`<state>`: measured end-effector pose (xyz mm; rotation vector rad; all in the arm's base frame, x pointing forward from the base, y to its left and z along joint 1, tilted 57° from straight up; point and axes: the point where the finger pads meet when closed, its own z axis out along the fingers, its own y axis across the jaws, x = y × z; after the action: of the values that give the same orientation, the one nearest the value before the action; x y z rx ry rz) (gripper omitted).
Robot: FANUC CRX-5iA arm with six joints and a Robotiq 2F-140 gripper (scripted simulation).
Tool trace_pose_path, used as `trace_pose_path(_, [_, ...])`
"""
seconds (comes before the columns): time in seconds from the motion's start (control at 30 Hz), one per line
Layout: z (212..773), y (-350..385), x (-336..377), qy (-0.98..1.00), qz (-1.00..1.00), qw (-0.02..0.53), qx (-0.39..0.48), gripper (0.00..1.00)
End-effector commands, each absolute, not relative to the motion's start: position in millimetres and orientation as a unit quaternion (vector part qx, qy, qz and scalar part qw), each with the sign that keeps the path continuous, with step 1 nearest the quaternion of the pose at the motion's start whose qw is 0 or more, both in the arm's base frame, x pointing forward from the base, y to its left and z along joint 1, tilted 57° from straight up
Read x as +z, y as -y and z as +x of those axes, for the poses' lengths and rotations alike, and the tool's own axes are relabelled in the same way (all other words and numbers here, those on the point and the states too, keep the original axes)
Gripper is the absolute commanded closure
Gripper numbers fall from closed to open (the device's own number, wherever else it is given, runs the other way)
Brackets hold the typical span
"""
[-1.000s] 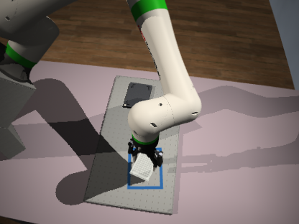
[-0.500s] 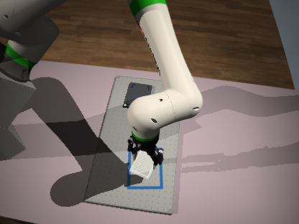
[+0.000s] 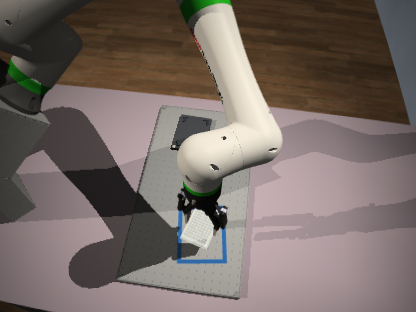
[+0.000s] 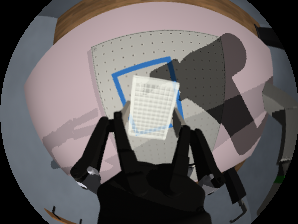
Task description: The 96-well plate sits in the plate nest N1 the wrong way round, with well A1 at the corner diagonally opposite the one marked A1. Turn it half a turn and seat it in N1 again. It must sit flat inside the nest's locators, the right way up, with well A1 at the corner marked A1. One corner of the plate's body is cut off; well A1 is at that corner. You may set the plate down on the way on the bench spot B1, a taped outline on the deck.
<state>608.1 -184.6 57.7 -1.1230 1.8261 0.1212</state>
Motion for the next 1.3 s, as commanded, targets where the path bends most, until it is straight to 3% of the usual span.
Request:
trace_pose_path(0.0, [608.1, 184.9, 57.7, -0.748, -0.46, 0.477, 0.049, 1.0])
trace_pose_path(0.63, [594.9, 146.4, 80.6, -0.621, -0.62, 0.475, -0.062, 1.0])
trace_pose_path(1.27, [579.0, 99.7, 108.4, -0.423, -0.769, 0.439, -0.193, 1.0])
